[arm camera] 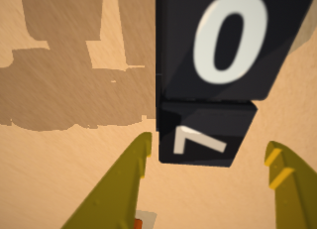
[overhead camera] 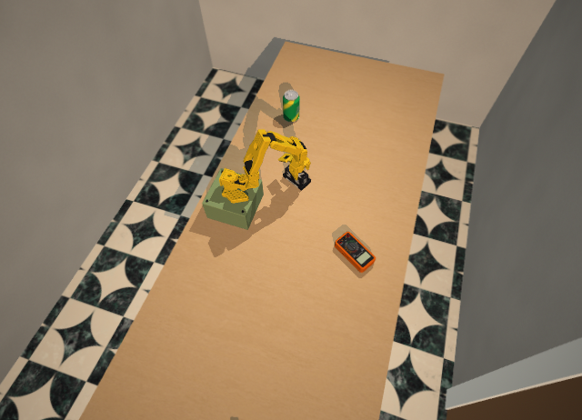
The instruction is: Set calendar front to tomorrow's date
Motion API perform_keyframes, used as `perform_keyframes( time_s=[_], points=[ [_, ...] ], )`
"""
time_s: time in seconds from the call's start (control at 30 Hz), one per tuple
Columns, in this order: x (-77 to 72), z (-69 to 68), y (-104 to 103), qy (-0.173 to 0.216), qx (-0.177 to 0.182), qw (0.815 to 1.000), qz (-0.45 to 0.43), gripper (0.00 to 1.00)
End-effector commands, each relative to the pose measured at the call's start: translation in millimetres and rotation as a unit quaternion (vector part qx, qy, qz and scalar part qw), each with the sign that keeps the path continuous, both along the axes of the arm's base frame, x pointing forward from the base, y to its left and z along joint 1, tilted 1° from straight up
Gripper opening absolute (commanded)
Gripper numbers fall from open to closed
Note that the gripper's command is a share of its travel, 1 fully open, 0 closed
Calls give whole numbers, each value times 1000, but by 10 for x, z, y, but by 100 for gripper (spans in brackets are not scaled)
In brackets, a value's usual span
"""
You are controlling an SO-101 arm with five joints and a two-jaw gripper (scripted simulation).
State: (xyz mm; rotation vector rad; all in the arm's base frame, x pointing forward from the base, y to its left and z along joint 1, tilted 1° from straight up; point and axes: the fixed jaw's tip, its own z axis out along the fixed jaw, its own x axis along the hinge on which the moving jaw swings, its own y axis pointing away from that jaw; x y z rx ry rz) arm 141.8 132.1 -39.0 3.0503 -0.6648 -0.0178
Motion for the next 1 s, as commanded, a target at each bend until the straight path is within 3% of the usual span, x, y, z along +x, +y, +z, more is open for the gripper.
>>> perform_keyframes(
  time_s=[0.0,0.33,0.97],
  points=[
    [37,113,17,-6,7,1000,0,36],
    [20,396,1,-6,7,1000,0,36],
    [18,417,-2,-6,7,1000,0,36]
  ],
)
